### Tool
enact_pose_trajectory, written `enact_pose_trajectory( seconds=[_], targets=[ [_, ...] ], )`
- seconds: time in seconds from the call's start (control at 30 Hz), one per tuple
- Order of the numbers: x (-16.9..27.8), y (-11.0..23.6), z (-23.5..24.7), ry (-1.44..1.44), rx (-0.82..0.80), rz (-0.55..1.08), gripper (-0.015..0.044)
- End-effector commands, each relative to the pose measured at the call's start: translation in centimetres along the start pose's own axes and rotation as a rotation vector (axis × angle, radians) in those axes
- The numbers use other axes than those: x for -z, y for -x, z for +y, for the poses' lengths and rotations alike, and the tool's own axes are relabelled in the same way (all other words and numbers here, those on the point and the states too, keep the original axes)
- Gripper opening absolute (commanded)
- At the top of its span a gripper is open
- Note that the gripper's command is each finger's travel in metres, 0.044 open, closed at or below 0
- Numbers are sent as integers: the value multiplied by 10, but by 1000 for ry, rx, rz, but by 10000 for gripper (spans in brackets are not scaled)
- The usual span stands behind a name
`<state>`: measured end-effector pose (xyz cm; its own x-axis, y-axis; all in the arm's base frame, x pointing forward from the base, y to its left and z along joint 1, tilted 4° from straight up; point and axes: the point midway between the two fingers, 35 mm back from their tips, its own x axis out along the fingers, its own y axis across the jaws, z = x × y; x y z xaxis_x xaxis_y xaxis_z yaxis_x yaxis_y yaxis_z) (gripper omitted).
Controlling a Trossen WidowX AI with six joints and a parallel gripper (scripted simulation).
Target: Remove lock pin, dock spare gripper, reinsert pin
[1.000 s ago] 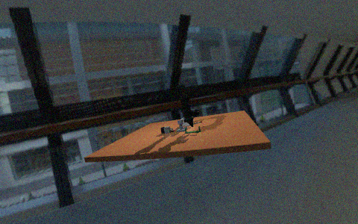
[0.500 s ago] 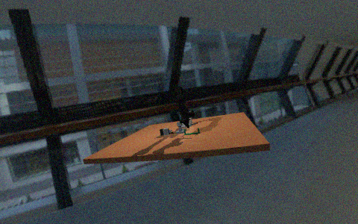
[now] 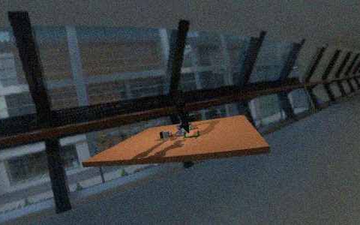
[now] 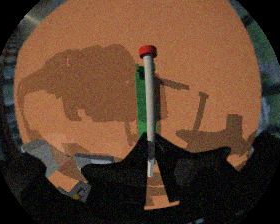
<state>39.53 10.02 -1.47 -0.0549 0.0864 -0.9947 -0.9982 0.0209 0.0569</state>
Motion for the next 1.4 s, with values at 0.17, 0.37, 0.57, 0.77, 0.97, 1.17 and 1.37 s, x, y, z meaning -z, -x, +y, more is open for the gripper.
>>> enact_pose_trajectory(
  seconds=[0.17,0.37,0.57,0.77,0.97,1.17,1.37],
  targets=[
    [3,-16,0,3,2,0,0],
    [3,-20,0,3,4,-1,0],
    [4,-22,1,5,7,-2,0],
    [4,-22,1,5,7,-2,0],
    [4,-22,1,5,7,-2,0],
    [4,-22,1,5,7,-2,0],
    [4,-22,1,5,7,-2,0]
  ],
)
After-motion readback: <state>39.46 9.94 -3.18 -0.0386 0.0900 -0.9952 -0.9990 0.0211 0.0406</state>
